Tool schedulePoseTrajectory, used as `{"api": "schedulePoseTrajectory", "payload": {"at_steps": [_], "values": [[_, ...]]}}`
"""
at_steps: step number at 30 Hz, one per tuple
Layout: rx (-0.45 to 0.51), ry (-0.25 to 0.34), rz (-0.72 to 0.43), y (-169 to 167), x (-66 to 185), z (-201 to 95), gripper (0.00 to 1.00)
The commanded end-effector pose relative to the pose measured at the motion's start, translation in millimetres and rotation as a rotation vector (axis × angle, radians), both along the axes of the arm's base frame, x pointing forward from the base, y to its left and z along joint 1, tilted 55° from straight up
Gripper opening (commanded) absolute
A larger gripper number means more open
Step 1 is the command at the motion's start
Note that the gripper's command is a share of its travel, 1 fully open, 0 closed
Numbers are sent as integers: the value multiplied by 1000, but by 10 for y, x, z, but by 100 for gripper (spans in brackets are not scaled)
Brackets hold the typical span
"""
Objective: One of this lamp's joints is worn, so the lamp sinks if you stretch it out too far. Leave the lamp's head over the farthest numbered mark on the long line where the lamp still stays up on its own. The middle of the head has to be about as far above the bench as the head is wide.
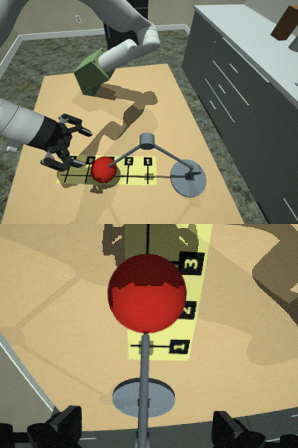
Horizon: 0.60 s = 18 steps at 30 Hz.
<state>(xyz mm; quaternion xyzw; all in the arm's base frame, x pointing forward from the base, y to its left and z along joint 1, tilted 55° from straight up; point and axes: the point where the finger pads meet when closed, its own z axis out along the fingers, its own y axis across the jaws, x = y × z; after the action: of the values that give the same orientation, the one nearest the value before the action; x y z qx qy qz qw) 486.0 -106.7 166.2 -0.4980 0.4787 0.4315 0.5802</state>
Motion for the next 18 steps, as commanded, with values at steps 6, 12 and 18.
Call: {"api": "schedulePoseTrajectory", "payload": {"at_steps": [6, 12, 18], "values": [[-27, 3, -9, -2, 0, 34, 100], [-104, 16, -32, 20, -2, 123, 100], [-181, 29, -56, 42, -3, 211, 100]]}}
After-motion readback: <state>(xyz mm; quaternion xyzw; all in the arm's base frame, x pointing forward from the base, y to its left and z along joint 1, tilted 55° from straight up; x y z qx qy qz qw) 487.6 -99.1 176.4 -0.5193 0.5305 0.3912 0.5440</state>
